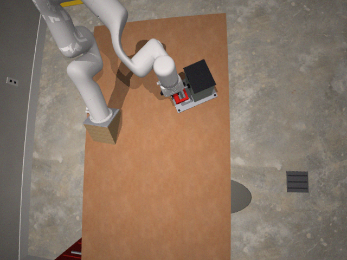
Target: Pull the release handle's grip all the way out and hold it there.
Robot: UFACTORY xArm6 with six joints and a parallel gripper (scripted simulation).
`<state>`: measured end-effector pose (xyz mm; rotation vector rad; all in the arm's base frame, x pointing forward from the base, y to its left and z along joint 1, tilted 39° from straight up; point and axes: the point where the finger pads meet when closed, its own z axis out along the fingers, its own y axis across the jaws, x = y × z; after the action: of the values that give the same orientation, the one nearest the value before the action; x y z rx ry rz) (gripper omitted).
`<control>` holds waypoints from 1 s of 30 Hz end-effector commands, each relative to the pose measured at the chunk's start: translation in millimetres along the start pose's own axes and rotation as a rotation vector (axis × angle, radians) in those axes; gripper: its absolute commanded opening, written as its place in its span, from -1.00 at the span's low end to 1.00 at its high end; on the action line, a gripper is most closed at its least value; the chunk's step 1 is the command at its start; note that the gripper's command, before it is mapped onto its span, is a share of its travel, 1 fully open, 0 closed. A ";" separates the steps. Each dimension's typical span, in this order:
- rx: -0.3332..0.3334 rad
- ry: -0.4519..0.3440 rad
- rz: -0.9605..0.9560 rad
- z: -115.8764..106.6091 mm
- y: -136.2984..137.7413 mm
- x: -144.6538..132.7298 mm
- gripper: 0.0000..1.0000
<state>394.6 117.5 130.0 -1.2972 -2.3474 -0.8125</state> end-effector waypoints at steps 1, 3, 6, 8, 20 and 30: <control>-0.001 -0.001 0.000 -0.9 -0.1 -0.4 -1.00; -0.001 -0.001 0.000 -0.9 -1.5 -0.4 -1.00; -0.001 -0.001 0.000 -0.9 -4.7 -0.4 -1.00; -0.001 -0.001 0.000 -0.9 -7.8 -0.4 -1.00; -0.001 -0.001 0.000 -0.9 -29.9 -0.4 -1.00; -0.001 -0.001 0.000 -0.9 -50.9 -0.4 -1.00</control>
<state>355.1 97.9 115.3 -1.2973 -2.3477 -0.8135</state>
